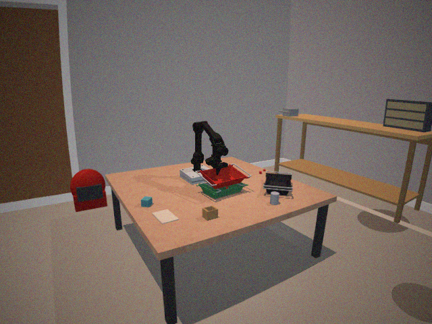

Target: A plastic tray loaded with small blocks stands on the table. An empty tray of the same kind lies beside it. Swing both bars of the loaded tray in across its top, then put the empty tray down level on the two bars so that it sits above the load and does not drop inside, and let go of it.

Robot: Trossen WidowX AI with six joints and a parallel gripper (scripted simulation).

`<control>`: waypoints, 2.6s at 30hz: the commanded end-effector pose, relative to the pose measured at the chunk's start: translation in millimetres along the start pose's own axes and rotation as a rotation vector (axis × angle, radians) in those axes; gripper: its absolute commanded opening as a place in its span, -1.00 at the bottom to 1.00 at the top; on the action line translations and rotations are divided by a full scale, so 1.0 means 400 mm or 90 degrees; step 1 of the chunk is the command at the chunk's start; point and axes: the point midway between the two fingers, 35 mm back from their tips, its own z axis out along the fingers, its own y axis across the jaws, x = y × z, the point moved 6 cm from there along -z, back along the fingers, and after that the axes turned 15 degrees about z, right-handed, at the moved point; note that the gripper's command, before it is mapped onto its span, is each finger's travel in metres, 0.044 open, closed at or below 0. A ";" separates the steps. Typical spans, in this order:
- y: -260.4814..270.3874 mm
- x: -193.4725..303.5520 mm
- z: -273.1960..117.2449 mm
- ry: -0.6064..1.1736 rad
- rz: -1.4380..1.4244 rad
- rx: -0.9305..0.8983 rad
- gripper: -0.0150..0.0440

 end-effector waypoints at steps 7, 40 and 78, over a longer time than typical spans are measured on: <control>-0.013 -0.004 0.034 -0.004 -0.001 0.015 -0.49; -0.013 -0.004 0.034 -0.004 -0.001 0.015 -0.49; -0.020 -0.006 0.055 -0.004 -0.001 0.015 -0.49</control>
